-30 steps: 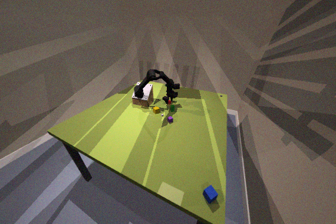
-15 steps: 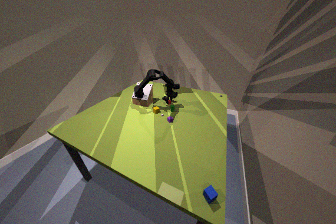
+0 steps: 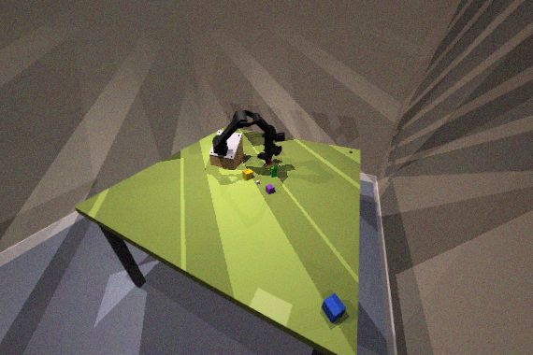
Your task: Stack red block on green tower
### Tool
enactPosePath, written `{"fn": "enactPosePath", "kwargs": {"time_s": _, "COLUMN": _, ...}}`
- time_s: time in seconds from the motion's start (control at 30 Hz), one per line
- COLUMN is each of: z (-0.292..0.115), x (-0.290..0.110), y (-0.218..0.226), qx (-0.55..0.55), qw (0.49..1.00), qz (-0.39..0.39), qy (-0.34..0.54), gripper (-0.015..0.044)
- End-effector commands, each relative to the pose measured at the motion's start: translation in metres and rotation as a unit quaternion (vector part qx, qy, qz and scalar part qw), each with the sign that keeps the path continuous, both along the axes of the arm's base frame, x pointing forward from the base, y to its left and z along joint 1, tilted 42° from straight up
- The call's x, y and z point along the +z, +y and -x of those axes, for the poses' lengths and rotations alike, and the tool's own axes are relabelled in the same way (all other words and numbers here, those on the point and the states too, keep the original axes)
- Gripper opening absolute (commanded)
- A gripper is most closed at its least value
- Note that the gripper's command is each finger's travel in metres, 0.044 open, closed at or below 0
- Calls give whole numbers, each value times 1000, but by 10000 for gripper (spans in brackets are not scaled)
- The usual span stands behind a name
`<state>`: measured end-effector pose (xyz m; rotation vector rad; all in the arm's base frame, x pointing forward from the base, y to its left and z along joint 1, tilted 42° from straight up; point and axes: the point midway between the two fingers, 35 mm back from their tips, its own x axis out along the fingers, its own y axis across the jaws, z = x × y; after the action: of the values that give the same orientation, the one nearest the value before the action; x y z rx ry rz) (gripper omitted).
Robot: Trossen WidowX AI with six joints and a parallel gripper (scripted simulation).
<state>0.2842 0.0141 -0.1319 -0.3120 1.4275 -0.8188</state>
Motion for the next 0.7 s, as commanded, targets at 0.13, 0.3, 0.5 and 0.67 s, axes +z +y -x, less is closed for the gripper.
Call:
{"fn": "enactPosePath", "kwargs": {"time_s": 0.13, "z": -2, "x": 14, "y": 13, "qx": 3, "qw": 1000, "qz": 0, "qy": 1, "gripper": 0}}
{"fn": "enactPosePath", "kwargs": {"time_s": 0.3, "z": -3, "x": 33, "y": 30, "qx": 3, "qw": 1000, "qz": 0, "qy": 1, "gripper": 0}}
{"fn": "enactPosePath", "kwargs": {"time_s": 0.5, "z": -5, "x": 56, "y": 51, "qx": 3, "qw": 1000, "qz": -1, "qy": 2, "gripper": 0}}
{"fn": "enactPosePath", "kwargs": {"time_s": 0.67, "z": -7, "x": 75, "y": 68, "qx": 3, "qw": 1000, "qz": -1, "qy": 2, "gripper": 0}}
